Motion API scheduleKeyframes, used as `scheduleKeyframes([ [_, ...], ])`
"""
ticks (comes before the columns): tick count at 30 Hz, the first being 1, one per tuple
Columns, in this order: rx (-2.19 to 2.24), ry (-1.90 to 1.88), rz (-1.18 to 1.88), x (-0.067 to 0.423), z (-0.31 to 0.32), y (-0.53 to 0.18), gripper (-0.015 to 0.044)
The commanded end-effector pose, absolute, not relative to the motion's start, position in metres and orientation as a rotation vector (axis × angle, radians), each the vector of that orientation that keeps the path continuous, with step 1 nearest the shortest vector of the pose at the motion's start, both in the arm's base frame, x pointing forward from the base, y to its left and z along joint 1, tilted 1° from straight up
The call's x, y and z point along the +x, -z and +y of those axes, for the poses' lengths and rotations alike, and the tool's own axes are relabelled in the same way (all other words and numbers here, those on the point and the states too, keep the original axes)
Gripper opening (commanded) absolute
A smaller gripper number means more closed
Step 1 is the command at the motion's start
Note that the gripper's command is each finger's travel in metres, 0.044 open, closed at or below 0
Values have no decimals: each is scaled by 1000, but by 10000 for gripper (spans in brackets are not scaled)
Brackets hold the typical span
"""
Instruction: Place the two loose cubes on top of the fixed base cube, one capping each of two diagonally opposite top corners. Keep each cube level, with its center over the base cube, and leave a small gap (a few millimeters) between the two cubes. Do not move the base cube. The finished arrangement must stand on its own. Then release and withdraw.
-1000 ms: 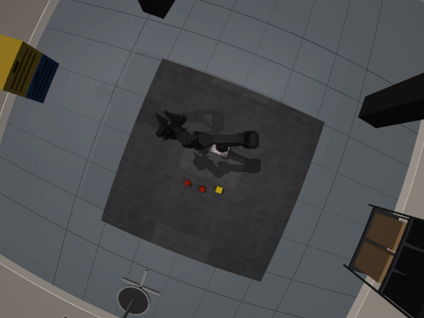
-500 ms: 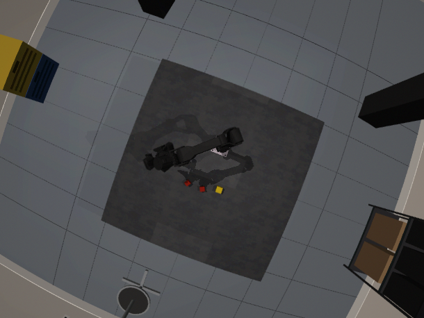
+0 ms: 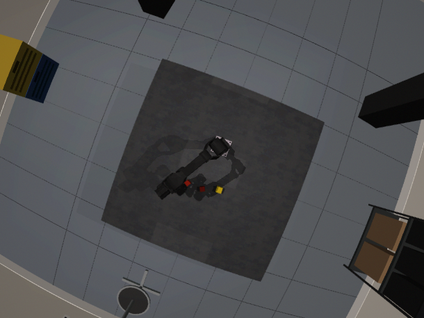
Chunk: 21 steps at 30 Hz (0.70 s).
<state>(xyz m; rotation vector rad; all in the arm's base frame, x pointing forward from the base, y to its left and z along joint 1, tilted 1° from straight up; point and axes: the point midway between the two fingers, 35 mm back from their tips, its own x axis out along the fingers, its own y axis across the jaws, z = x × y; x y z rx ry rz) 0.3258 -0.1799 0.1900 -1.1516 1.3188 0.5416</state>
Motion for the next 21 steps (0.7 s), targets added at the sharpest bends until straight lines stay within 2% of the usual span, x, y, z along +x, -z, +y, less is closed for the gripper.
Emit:
scheduleKeyframes([
  [1, -1022, -703, 1330, 333, -140, -176, 265],
  [6, -908, -829, 1358, 334, -106, -167, 265],
  [11, -905, -832, 1359, 335, -105, -163, 265],
  [21, -905, -832, 1359, 337, -106, -105, 265],
])
